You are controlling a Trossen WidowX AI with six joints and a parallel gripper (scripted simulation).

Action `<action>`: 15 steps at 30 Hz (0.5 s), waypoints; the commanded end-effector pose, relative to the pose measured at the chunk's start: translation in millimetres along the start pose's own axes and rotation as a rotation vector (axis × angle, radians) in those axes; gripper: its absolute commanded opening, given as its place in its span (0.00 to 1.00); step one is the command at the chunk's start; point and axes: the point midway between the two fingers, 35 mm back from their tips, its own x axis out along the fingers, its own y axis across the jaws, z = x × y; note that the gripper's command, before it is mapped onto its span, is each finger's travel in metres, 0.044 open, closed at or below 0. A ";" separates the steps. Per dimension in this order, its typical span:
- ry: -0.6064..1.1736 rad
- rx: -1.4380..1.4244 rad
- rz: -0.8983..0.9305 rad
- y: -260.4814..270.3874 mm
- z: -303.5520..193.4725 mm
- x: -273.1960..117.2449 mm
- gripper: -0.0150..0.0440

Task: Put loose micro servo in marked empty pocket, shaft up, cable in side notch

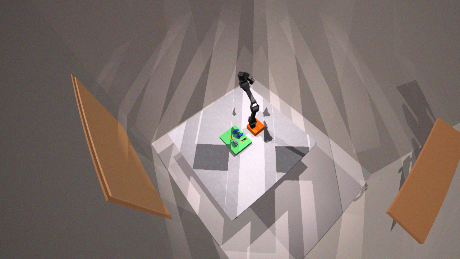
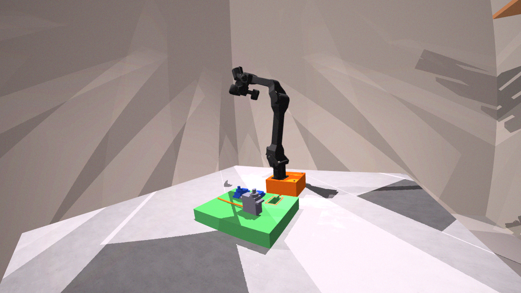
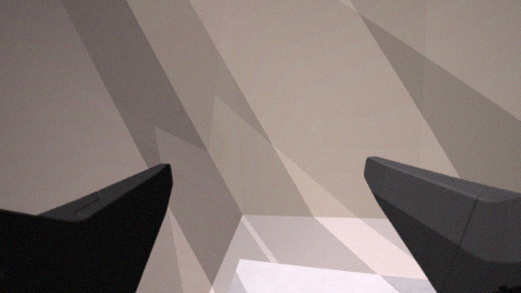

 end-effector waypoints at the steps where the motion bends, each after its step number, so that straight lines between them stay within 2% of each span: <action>1: 0.053 -0.090 0.059 15.5 -20.8 -5.7 1.00; 15: 0.203 -0.411 0.302 66.5 -89.8 -45.7 1.00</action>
